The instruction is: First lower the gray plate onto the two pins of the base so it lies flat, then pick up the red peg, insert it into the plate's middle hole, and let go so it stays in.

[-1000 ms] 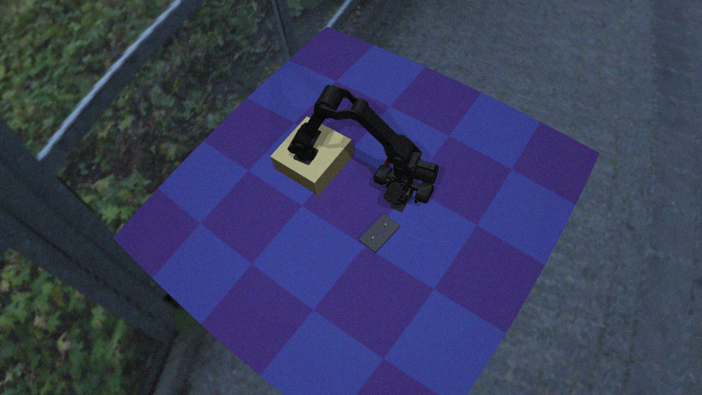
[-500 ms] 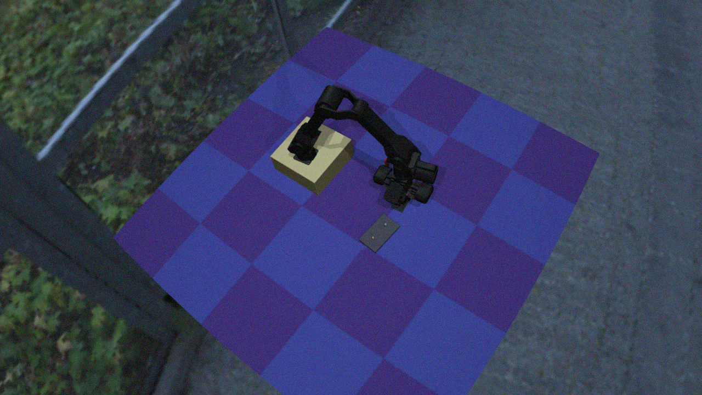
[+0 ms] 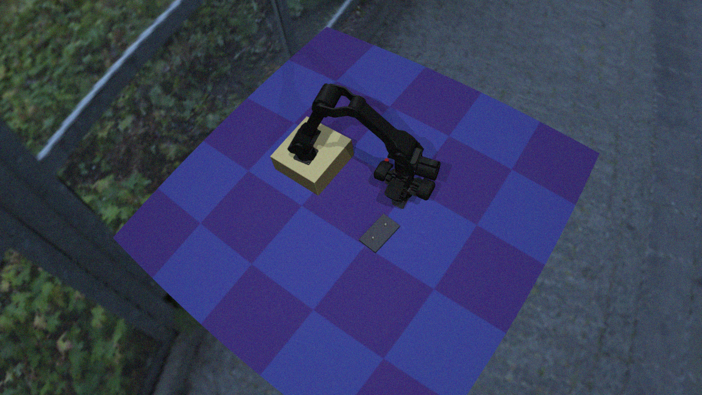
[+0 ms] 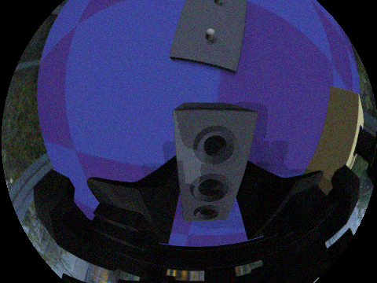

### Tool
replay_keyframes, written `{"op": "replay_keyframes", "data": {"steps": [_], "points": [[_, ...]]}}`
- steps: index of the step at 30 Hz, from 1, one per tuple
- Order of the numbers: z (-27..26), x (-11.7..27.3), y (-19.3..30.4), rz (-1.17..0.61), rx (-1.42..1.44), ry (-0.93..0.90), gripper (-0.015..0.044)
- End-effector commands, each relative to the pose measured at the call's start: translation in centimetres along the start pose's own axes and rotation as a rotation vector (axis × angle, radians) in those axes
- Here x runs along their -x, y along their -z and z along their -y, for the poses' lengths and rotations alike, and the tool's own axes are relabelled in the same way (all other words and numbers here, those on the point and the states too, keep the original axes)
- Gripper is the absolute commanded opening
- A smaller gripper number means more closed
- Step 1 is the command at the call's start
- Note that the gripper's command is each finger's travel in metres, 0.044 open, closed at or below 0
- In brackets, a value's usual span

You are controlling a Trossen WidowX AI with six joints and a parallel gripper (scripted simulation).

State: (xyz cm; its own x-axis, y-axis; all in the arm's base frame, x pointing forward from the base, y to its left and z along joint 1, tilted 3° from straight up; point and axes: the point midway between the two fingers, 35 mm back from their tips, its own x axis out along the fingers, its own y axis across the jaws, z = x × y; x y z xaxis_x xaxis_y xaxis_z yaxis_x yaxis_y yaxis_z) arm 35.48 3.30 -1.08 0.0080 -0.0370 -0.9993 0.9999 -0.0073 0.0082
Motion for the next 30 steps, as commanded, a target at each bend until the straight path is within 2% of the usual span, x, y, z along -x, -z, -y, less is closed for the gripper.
{"op": "replay_keyframes", "data": {"steps": [1, 30], "points": [[-0.5, 1.5, 0.0, 0.003, -0.001, -0.011, 0.0000], [-0.5, 10.5, 0.0, 0.002, -0.001, -0.011, 0.0000]]}}
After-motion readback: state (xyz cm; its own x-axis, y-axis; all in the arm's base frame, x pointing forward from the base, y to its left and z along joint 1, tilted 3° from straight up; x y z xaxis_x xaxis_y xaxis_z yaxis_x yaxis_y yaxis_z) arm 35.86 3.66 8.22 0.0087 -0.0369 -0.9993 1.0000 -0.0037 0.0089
